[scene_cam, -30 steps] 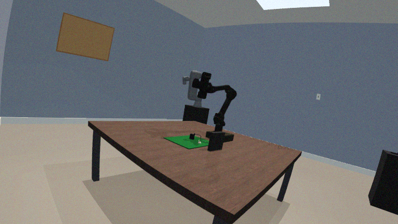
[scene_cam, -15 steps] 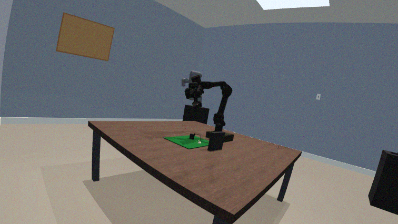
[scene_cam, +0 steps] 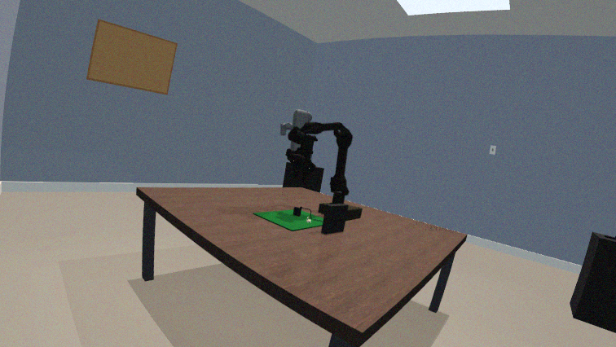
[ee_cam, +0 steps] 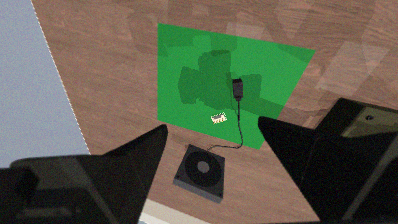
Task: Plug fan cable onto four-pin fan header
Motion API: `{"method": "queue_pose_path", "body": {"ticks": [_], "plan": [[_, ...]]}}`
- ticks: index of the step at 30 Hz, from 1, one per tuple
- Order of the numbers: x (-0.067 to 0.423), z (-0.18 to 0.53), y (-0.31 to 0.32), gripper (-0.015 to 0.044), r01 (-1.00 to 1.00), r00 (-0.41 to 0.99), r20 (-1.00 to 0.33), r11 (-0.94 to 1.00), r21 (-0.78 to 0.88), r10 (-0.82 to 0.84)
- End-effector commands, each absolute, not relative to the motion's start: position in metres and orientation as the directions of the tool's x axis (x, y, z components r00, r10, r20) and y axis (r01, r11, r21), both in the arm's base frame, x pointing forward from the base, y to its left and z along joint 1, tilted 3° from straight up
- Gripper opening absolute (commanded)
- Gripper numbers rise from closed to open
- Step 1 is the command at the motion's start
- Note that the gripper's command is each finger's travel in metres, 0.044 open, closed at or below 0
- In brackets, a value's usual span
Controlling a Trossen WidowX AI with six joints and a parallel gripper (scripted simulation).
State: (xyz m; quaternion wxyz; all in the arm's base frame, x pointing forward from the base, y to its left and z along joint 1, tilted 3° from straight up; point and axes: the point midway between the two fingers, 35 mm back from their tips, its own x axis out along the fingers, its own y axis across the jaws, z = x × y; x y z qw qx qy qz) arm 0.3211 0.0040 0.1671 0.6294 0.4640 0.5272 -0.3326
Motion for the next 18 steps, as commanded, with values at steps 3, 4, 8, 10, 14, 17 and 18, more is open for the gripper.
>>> {"method": "queue_pose_path", "body": {"ticks": [3, 4, 8, 10, 14, 17, 18], "plan": [[0.299, 0.156, -0.008, 0.044, 0.907, 0.026, -0.999, 0.421, 0.004, -0.046], [0.299, 0.156, -0.008, 0.044, 0.907, 0.026, -0.999, 0.421, 0.004, -0.046], [0.299, 0.156, -0.008, 0.044, 0.907, 0.026, -0.999, 0.421, 0.004, -0.046], [0.301, 0.149, -0.008, 0.044, 0.907, 0.026, -0.999, 0.421, 0.004, -0.046], [0.305, 0.109, -0.01, 0.044, 0.907, 0.026, -0.999, 0.421, 0.005, -0.046], [0.304, 0.073, -0.011, 0.044, 0.907, 0.026, -0.999, 0.421, 0.004, -0.046], [0.303, 0.063, -0.012, 0.044, 0.907, 0.026, -0.999, 0.421, 0.004, -0.046]]}}
